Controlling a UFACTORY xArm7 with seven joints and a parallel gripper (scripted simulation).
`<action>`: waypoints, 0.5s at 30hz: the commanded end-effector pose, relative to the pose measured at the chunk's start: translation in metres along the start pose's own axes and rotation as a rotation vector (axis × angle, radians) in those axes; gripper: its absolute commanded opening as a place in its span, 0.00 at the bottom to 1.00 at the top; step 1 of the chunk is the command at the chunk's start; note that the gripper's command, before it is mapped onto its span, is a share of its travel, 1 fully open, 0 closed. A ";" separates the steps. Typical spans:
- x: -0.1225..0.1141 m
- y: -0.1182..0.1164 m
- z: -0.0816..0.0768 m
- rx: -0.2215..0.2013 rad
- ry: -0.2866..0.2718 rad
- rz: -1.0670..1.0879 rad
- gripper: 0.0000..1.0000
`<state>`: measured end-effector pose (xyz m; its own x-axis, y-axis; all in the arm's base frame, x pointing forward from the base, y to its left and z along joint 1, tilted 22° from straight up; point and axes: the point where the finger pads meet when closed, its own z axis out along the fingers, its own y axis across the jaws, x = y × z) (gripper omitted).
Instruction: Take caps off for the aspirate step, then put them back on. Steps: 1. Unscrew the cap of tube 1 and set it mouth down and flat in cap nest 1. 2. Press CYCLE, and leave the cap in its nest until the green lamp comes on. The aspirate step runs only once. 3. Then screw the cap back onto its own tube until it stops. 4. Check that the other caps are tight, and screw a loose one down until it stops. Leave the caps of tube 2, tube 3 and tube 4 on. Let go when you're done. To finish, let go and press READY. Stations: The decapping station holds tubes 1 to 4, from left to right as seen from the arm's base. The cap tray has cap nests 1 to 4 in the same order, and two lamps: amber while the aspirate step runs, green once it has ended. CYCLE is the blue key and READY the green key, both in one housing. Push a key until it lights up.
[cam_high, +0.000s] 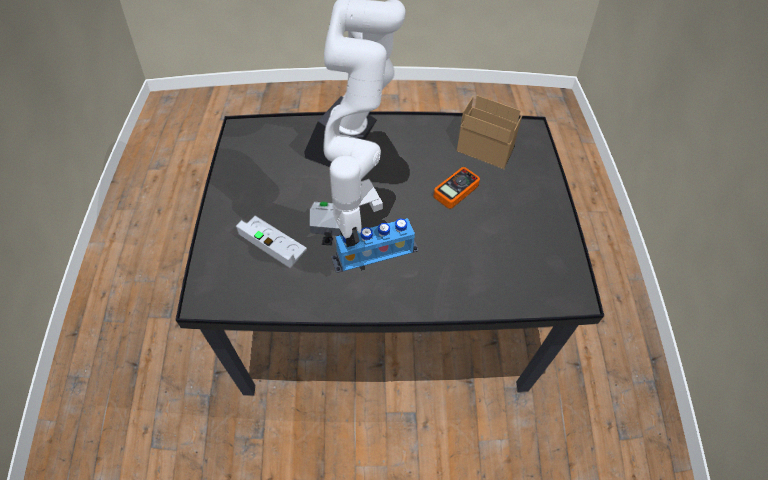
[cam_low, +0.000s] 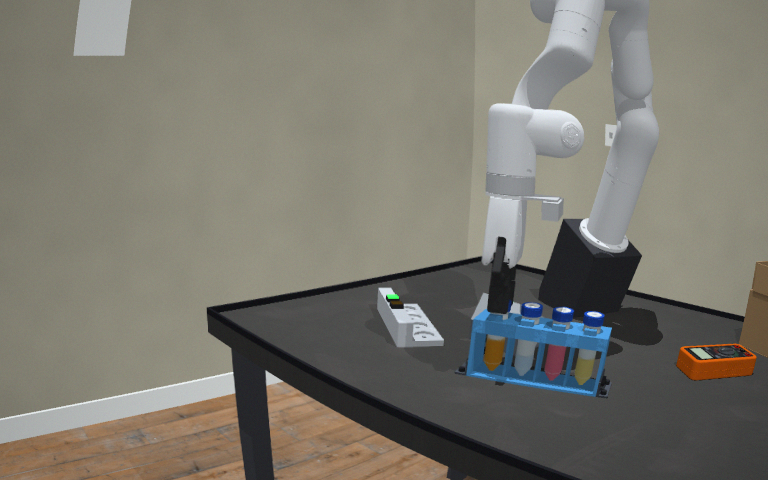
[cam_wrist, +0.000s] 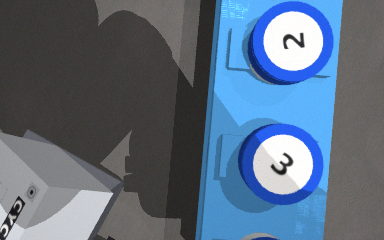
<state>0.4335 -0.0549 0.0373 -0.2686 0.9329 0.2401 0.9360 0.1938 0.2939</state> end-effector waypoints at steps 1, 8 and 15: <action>-0.001 0.001 -0.001 -0.001 -0.003 0.053 0.00; -0.001 0.001 -0.001 -0.002 -0.003 0.193 0.00; -0.001 0.001 -0.001 -0.002 -0.003 0.293 0.00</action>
<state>0.4335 -0.0548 0.0372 0.0012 0.9498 0.3128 0.9736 -0.0725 0.2165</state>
